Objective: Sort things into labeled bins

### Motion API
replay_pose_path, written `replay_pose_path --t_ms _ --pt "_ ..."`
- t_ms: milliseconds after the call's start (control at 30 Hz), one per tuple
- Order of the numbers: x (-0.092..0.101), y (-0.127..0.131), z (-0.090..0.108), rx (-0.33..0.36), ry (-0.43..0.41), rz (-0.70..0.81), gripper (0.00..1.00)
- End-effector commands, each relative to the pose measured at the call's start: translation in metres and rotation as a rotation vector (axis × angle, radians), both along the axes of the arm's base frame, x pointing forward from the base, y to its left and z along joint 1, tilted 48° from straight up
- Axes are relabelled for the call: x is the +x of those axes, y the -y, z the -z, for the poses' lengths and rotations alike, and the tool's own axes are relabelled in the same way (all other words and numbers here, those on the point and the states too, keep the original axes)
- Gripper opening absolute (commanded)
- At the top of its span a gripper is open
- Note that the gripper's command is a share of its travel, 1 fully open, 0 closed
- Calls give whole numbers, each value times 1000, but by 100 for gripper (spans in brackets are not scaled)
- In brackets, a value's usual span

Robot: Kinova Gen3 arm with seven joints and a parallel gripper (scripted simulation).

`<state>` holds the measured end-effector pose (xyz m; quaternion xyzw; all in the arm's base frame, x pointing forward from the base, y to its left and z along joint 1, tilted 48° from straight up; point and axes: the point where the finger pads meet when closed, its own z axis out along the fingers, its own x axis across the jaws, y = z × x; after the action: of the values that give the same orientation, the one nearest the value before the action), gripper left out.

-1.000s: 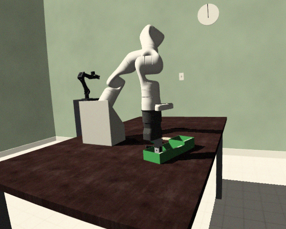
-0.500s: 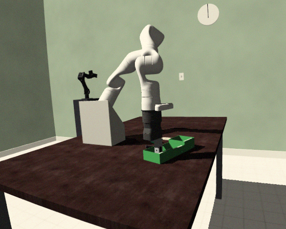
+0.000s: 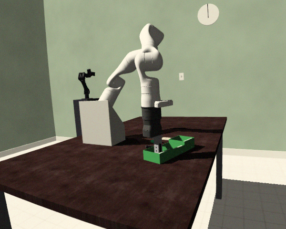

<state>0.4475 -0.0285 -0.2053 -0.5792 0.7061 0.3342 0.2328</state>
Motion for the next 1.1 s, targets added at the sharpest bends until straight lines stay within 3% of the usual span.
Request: replay_pose_path --t_ms 0,367,633,800,1067 --pt "2 5 -4 -4 4 3 31" --pt "3 14 -12 -4 4 3 31" --pt "5 37 -32 -4 4 3 31" --pt "5 37 -32 -4 4 3 31" --pt "12 17 -53 -4 4 3 31"
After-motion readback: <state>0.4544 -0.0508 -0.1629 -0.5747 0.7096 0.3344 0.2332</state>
